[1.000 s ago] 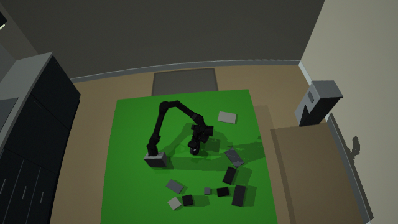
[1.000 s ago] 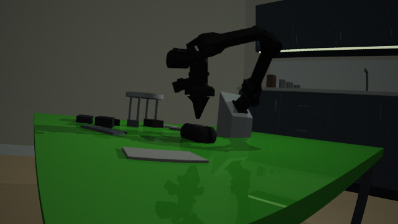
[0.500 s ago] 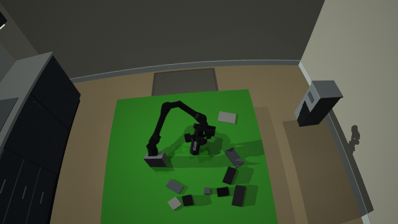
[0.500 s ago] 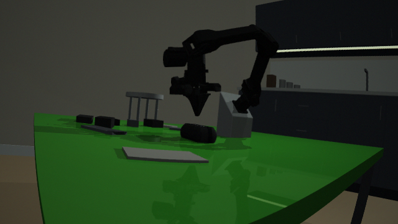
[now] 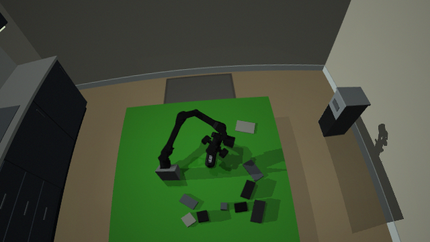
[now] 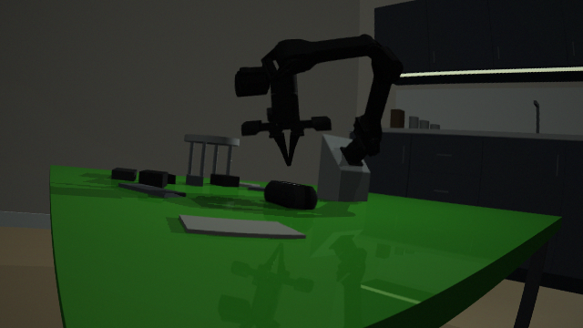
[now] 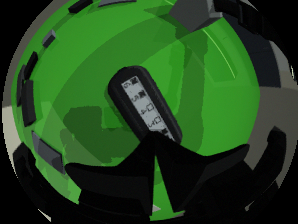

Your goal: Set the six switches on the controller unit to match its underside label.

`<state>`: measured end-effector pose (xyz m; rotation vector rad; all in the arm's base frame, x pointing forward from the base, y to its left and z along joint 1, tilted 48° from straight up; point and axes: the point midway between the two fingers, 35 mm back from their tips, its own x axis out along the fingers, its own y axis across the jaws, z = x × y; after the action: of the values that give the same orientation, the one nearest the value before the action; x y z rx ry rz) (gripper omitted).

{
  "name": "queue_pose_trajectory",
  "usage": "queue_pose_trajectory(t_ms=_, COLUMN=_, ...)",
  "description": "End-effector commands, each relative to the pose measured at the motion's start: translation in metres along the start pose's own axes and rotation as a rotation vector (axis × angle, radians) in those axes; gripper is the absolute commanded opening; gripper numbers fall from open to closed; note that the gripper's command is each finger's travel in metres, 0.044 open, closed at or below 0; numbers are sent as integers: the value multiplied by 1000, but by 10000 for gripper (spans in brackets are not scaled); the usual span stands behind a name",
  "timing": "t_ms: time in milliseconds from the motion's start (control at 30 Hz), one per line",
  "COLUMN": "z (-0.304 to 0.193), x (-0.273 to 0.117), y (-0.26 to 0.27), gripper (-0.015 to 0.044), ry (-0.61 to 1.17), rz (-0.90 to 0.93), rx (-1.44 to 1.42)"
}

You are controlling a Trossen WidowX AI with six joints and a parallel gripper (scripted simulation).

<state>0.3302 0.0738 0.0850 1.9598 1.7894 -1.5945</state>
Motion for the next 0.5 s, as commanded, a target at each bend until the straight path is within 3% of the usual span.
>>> queue_pose_trajectory(t_ms=0, z=3, x=-6, y=6, gripper=0, ry=-43, rz=-25, rx=615)
queue_pose_trajectory(t_ms=200, z=3, x=-9, y=6, gripper=0, ry=-71, rz=-29, rx=964)
queue_pose_trajectory(t_ms=467, z=3, x=-9, y=6, gripper=0, ry=-72, rz=-29, rx=974)
